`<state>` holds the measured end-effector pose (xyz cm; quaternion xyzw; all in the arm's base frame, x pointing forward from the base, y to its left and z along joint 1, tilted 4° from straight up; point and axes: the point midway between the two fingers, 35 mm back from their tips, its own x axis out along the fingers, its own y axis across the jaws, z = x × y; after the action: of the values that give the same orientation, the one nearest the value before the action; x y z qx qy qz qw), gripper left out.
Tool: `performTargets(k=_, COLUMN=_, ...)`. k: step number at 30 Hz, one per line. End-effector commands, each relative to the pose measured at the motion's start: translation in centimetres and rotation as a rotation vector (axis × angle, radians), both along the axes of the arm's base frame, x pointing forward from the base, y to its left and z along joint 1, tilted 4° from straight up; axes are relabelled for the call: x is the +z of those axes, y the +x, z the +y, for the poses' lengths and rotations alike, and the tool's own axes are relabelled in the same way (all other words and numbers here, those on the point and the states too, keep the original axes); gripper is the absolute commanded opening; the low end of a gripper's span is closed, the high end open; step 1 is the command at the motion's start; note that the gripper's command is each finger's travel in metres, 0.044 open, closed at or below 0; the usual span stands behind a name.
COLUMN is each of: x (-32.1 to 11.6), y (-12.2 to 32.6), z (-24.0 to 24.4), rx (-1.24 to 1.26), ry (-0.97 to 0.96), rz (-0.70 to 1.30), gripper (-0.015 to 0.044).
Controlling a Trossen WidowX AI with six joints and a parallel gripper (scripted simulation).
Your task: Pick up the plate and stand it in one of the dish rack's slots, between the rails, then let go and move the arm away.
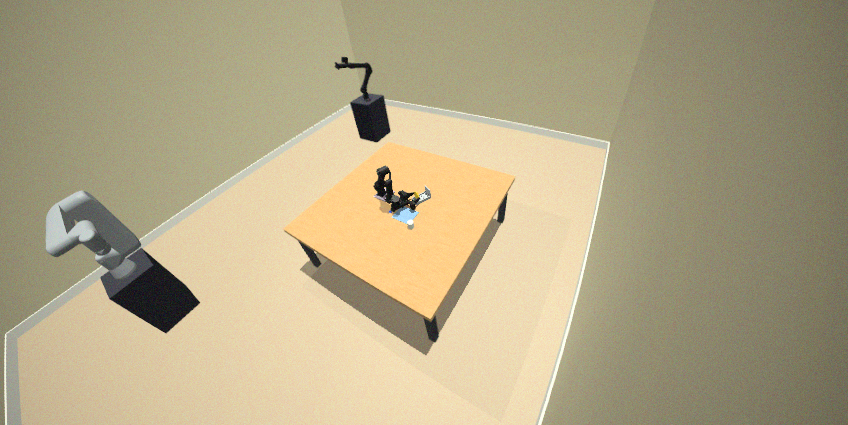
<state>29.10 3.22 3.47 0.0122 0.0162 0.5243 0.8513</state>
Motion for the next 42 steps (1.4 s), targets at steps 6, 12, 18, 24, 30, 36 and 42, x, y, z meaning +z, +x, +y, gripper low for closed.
performTargets(k=6, x=0.0, y=0.0, z=0.0, rx=0.000, ry=0.000, rz=0.000, gripper=0.0289)
performTargets(k=12, x=0.0, y=0.0, z=0.0, rx=0.000, ry=0.000, rz=0.000, gripper=0.0400)
performTargets(k=18, x=0.1, y=0.0, z=0.0, rx=0.000, ry=0.000, rz=0.000, gripper=0.0400)
performTargets(k=24, x=4.9, y=1.1, z=-0.4, rx=-0.001, ry=0.002, rz=-0.001, gripper=0.0400)
performTargets(k=30, x=10.5, y=1.3, z=-0.5, rx=-0.002, ry=0.005, rz=-0.001, gripper=0.0400)
performTargets(k=36, x=11.8, y=1.3, z=-0.5, rx=-0.002, ry=0.005, rz=0.000, gripper=0.0400)
performTargets(k=42, x=12.4, y=3.9, z=-2.1, rx=-0.120, ry=0.009, rz=0.091, gripper=0.0400)
